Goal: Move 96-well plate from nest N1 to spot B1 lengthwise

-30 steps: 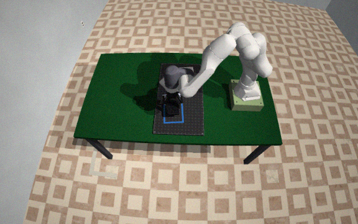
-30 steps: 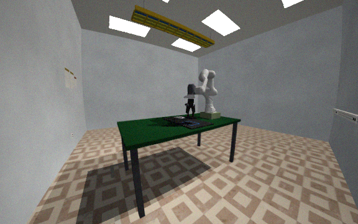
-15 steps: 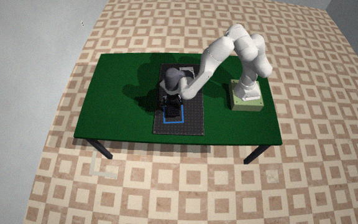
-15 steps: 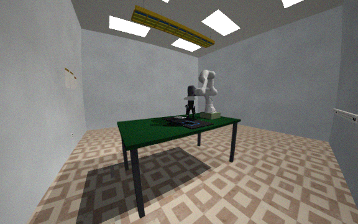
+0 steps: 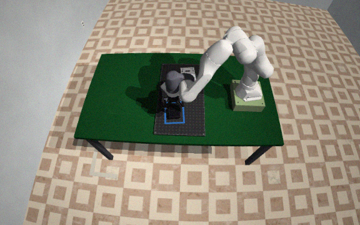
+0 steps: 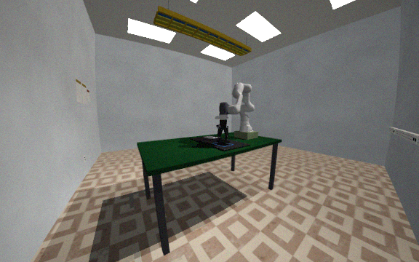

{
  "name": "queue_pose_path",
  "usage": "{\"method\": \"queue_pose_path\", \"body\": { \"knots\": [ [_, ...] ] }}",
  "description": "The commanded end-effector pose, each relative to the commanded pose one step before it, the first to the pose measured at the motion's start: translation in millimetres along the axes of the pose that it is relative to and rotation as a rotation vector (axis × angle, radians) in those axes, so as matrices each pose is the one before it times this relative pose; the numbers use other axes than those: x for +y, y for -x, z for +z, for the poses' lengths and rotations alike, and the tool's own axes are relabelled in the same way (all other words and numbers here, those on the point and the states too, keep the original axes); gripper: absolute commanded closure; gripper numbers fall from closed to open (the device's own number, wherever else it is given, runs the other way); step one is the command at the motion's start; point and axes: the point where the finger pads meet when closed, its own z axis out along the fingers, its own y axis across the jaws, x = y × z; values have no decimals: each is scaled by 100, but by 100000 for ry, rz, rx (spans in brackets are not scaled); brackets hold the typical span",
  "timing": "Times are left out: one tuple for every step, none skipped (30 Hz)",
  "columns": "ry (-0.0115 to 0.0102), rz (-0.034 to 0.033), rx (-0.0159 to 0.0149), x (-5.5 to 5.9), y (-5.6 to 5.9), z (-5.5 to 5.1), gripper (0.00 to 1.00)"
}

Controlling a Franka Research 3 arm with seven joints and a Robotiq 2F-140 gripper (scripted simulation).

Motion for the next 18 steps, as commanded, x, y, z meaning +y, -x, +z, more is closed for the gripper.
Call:
{"method": "queue_pose_path", "body": {
  "knots": [
    [-1088, -571, -395, -434, 53, 145, 40],
    [0, 0, 0, -11, 1, 167, 40],
    [0, 0, 0, -11, 1, 167, 40],
    [0, 0, 0, -9, 0, 167, 40],
    [0, 0, 0, -7, -1, 167, 40],
    [0, 0, 0, -5, -1, 50, 40],
    [0, 0, 0, -4, -1, 0, 40],
    [0, 0, 0, -5, -1, 0, 40],
    [0, 0, 0, -5, 0, 0, 40],
    [0, 0, 0, -5, 0, 0, 40],
    [0, 0, 0, -5, 0, 0, 40],
    [0, 0, 0, -4, 0, 0, 40],
    [0, 0, 0, -2, 0, 0, 40],
    [0, 0, 0, 0, -1, 0, 40],
    [0, 0, 0, 1, -1, 0, 40],
    [0, 0, 0, 3, -1, 0, 40],
    [0, 0, 0, 0, 0, 0, 40],
    [0, 0, 0, 0, 0, 0, 40]
  ]
}}
